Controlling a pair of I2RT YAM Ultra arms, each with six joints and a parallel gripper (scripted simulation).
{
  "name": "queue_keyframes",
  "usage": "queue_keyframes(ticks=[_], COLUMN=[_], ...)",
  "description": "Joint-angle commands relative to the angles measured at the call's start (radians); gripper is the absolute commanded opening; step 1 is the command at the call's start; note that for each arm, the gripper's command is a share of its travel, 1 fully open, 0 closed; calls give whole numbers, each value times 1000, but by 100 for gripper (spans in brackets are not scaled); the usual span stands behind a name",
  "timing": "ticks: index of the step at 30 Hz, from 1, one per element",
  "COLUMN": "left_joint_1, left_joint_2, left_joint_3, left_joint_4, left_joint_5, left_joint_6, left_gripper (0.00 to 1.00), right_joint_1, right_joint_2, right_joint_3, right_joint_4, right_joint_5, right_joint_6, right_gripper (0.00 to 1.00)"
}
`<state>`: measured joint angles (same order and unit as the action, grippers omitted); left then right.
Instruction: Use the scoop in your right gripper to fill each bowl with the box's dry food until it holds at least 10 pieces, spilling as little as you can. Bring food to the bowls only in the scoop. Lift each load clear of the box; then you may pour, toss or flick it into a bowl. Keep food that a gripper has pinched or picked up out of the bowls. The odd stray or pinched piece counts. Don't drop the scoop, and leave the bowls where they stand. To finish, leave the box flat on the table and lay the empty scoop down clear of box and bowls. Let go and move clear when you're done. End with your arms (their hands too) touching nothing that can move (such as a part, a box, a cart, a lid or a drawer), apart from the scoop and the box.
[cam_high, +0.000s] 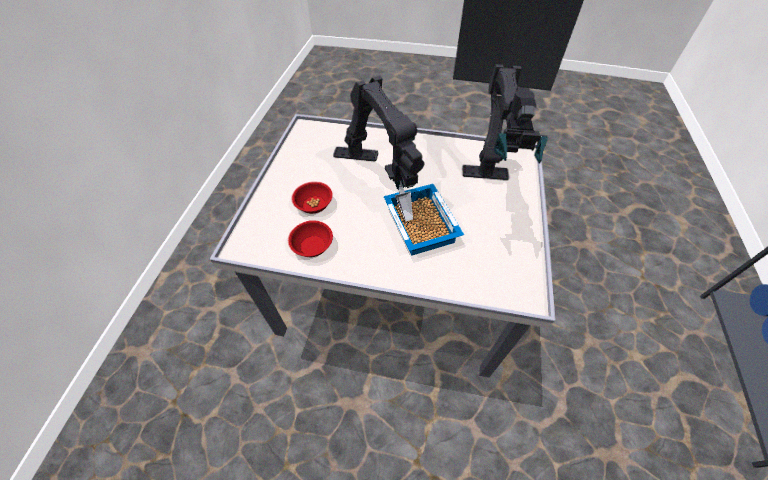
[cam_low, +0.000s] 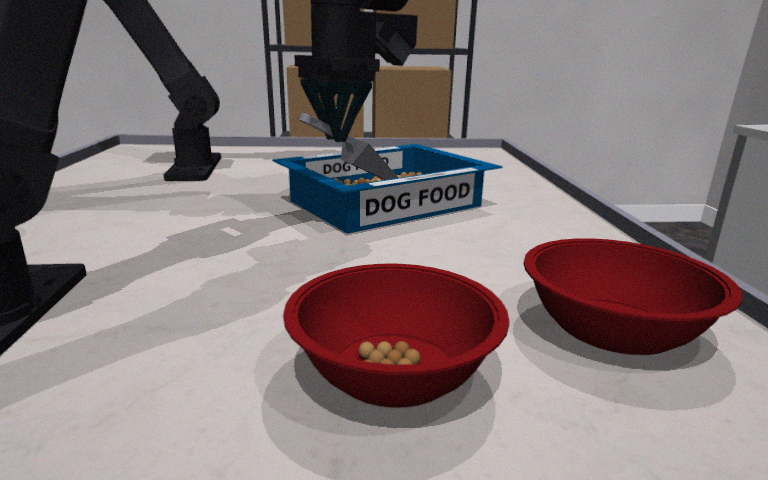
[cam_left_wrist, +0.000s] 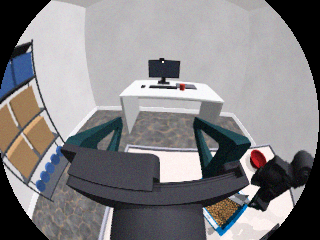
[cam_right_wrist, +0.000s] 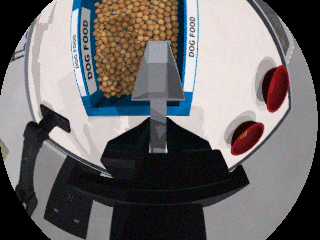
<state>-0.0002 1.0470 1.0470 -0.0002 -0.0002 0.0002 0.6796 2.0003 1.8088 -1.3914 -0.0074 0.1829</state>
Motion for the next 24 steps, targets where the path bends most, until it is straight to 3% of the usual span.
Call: queue_keyframes(ticks=[1, 4, 5, 11, 15, 20, 24], left_joint_1=[0, 0, 0, 0, 0, 0, 0], left_joint_2=[-8, -8, -8, -8, -8, -8, -8], left_joint_3=[13, 13, 13, 13, 13, 13, 13], left_joint_4=[-2, -2, -2, -2, -2, -2, -2], left_joint_5=[0, 0, 0, 0, 0, 0, 0], left_joint_6=[0, 0, 0, 0, 0, 0, 0], left_gripper=[100, 100, 100, 100, 100, 100, 100], right_joint_1=[7, -7, 14, 15, 22, 8, 12], right_joint_2=[-36, -42, -52, -66, -95, -95, -98], right_joint_3=[-18, 33, -45, -58, -128, -63, -139], right_joint_4=[18, -10, 29, 32, 54, 51, 59], right_joint_5=[2, 2, 3, 2, 1, 3, 3], right_joint_6=[3, 3, 8, 9, 15, 14, 13], right_gripper=[0, 0, 0, 0, 0, 0, 0])
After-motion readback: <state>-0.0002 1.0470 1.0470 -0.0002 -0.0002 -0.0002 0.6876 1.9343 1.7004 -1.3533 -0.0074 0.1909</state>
